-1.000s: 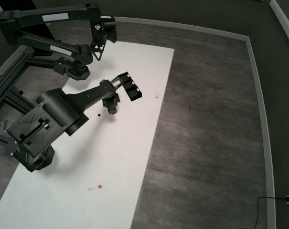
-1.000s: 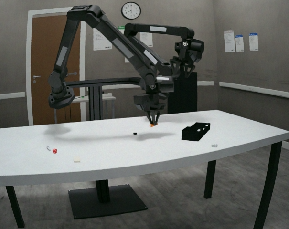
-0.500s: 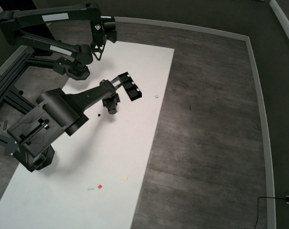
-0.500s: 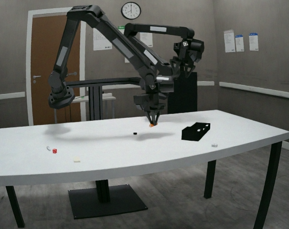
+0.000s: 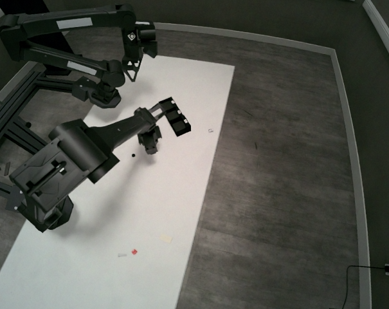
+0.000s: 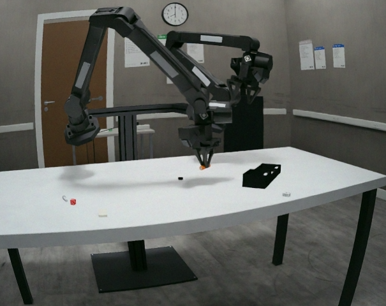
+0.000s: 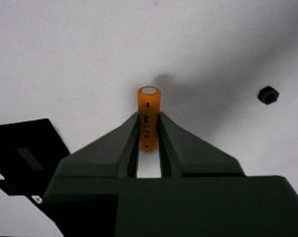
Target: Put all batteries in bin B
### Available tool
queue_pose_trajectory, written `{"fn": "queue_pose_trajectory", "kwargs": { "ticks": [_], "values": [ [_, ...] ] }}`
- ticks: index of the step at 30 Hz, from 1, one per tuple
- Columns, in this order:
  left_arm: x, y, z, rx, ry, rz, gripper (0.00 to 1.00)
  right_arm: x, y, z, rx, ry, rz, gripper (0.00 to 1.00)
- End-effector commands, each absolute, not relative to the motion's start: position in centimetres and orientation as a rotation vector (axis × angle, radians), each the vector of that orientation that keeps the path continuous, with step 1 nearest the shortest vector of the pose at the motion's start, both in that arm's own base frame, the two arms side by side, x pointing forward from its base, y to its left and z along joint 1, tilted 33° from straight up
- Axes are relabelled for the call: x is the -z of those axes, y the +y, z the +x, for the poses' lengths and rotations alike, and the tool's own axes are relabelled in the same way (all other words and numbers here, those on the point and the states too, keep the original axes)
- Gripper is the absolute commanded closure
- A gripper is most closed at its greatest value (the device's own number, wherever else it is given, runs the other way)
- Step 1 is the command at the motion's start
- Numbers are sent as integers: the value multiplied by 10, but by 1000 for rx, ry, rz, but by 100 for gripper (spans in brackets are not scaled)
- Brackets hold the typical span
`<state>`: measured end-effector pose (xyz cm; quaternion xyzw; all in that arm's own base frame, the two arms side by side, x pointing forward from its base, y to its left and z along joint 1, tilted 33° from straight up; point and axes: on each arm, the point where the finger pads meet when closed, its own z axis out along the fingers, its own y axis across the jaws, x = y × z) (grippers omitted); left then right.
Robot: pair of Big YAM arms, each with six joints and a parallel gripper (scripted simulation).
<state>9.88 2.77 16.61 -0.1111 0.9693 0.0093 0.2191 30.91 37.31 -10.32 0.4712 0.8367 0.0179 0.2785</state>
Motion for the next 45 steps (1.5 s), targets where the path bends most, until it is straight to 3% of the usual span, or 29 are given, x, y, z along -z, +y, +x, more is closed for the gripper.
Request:
{"fn": "queue_pose_trajectory", "kwargs": {
  "ticks": [1,45],
  "values": [
    [-190,28,99,-50,2642,-301,0,94,372,315,-44,2180,1347,91],
    [-190,28,99,-50,2642,-301,0,93,374,316,-49,2179,1348,91]
  ]
}}
